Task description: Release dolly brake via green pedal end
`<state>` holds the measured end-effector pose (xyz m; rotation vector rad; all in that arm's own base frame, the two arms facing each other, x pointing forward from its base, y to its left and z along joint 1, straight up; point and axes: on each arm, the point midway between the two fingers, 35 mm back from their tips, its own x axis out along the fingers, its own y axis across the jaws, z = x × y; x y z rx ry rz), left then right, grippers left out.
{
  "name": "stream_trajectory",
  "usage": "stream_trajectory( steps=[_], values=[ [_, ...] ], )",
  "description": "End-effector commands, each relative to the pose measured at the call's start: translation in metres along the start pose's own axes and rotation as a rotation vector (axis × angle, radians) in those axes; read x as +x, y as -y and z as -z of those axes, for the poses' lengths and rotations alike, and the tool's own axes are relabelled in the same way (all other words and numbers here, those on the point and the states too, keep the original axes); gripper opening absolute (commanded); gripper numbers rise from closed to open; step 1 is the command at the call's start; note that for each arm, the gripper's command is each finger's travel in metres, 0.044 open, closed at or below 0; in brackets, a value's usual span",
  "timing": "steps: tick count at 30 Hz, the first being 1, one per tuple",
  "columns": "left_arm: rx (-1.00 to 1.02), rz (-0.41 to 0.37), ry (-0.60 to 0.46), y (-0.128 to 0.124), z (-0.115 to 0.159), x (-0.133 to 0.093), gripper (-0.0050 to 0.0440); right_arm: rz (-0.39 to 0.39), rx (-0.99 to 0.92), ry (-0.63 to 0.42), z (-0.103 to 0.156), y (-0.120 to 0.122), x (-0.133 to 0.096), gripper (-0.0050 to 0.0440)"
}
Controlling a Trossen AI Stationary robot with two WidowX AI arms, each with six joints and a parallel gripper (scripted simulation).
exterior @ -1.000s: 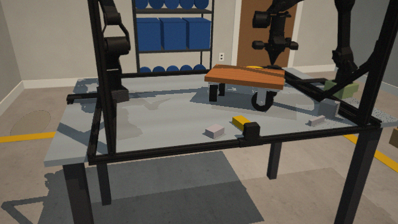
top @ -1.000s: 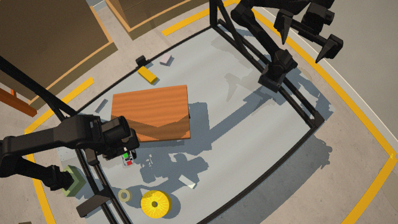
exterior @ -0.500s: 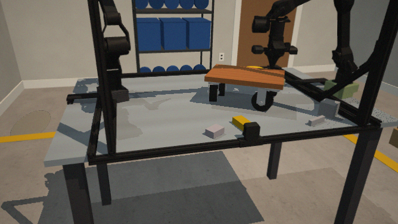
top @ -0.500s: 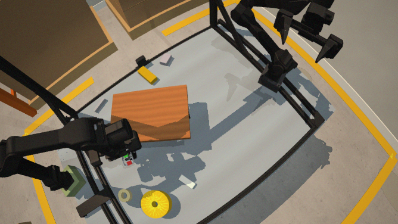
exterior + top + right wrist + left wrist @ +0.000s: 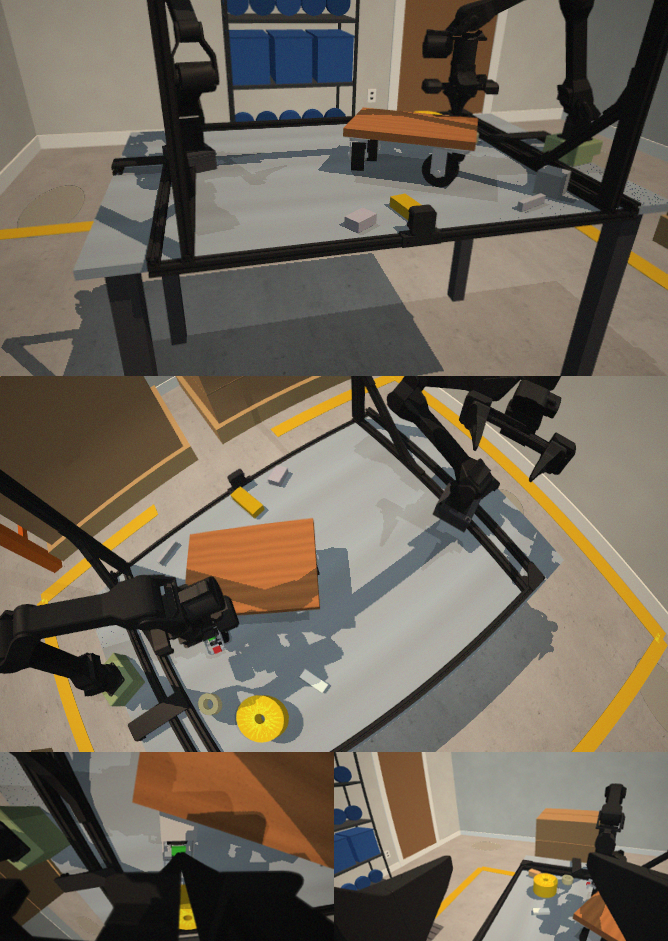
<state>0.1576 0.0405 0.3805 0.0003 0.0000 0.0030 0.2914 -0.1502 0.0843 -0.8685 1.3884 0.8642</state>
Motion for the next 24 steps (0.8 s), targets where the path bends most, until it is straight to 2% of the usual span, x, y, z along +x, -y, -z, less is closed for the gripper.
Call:
stream_trajectory(
  steps=[1,24],
  values=[
    [0.000,0.003,0.000,0.001,0.000,0.000,0.0440,-0.004,-0.003,-0.001,0.000,-0.001,0.005,0.0000],
    [0.000,0.003,0.000,0.001,0.000,0.000,0.0440,-0.004,-0.003,-0.001,-0.001,-0.001,0.017,0.0000]
  ],
)
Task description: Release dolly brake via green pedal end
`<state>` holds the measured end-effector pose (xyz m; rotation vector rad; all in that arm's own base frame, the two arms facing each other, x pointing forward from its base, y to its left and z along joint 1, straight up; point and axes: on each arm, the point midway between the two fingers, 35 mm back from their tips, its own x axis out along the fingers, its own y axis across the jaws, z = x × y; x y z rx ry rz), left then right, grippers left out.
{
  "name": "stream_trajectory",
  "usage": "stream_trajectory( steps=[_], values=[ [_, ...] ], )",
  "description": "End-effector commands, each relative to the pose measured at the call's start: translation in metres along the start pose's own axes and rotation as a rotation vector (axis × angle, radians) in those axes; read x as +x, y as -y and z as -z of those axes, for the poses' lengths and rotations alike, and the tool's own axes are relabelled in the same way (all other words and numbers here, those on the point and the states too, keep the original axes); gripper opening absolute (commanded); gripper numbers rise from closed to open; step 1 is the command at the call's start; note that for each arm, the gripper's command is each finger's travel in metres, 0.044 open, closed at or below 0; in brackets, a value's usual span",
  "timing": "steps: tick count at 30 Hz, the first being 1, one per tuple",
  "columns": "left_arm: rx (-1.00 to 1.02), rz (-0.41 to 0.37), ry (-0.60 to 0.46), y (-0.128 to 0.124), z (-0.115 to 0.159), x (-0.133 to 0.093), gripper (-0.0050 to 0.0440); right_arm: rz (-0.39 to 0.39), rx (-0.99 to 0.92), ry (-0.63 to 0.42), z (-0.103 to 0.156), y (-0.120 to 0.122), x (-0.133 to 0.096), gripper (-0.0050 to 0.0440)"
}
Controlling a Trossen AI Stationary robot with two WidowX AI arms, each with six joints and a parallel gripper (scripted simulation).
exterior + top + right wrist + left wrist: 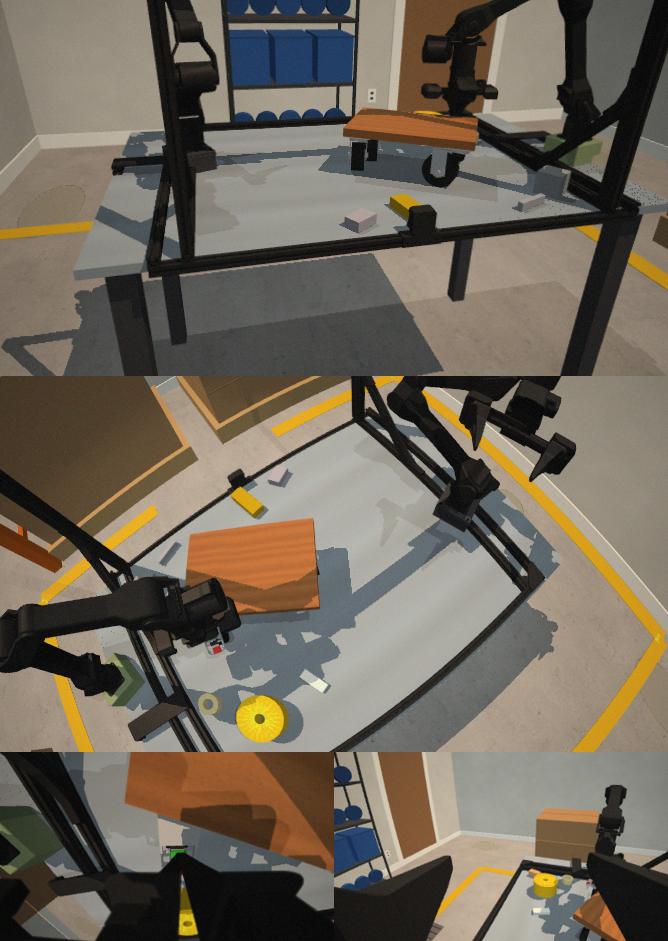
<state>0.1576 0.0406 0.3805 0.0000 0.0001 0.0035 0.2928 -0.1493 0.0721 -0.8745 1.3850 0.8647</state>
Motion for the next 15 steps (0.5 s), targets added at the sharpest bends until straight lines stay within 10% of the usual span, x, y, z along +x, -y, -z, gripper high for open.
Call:
stream_trajectory(
  steps=[1,9,10,15],
  values=[
    [0.000,0.003,0.000,0.001,0.000,0.000,0.0440,-0.008,0.002,-0.001,0.000,-0.001,0.005,0.0000],
    [0.000,0.003,0.000,0.001,0.000,0.000,0.0440,-0.008,0.002,-0.001,-0.001,-0.001,-0.062,0.0000],
    [0.000,0.003,0.000,0.001,0.000,0.000,0.0440,-0.036,-0.001,0.001,0.000,-0.002,-0.025,0.0000],
    [0.000,0.003,0.000,0.001,0.000,0.000,0.0440,-0.036,-0.001,0.001,0.000,-0.002,-0.025,0.0000]
  ],
)
